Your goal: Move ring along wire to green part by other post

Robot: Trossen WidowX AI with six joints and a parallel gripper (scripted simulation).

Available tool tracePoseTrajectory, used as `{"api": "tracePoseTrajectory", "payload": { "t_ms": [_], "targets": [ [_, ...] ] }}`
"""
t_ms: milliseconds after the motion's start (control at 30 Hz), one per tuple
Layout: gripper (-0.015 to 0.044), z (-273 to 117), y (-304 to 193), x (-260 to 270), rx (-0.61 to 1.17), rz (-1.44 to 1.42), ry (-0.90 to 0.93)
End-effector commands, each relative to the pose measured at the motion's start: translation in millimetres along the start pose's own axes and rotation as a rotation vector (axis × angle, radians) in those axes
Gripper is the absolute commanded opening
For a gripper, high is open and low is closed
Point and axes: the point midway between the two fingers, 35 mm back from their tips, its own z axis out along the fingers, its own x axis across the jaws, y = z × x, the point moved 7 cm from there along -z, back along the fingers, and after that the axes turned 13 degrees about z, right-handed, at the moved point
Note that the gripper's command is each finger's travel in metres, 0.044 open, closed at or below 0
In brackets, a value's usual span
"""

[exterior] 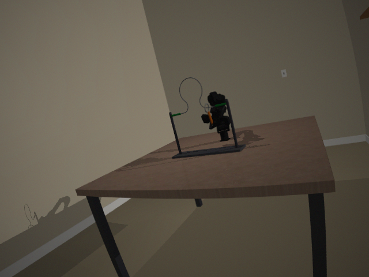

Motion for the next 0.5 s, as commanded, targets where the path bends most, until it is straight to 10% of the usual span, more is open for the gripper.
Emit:
{"api": "tracePoseTrajectory", "payload": {
  "t_ms": [0,467],
  "targets": [
    [-0.015,-2,-1,8,0.013,0.048,0.031],
    [-0.015,-6,-3,30,0.032,0.133,0.082]
  ]
}}
